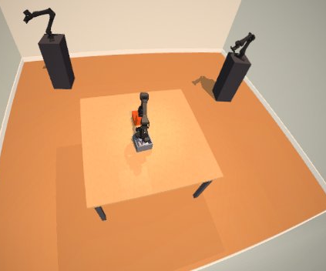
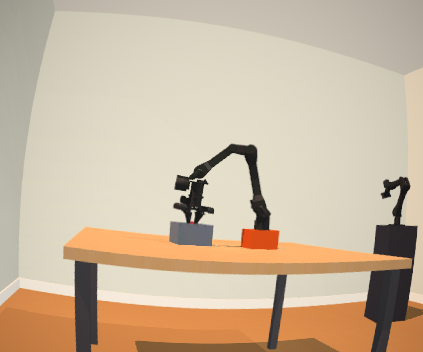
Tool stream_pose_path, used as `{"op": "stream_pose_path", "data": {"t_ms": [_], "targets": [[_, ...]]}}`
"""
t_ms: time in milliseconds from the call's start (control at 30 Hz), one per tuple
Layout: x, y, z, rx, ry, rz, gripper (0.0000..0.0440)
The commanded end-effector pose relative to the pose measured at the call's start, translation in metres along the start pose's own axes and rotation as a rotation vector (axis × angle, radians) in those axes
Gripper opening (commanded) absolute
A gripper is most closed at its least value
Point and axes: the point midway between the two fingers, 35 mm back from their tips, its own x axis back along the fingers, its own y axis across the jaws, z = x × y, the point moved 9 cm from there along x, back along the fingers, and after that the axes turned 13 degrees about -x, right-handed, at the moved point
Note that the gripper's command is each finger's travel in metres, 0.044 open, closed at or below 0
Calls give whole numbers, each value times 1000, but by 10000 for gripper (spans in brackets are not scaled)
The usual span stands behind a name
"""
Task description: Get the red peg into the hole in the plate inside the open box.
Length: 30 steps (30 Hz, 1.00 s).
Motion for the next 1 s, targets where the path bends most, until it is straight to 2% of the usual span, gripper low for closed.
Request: {"op": "stream_pose_path", "data": {"t_ms": [0, 167, 467, 967], "targets": [[-6, 5, -4, 6, 5, 9, 152], [-7, 15, -14, 9, 0, -9, 267], [-8, 34, -34, 11, -25, -43, 440], [1, 52, -73, -43, -119, -150, 440]]}}
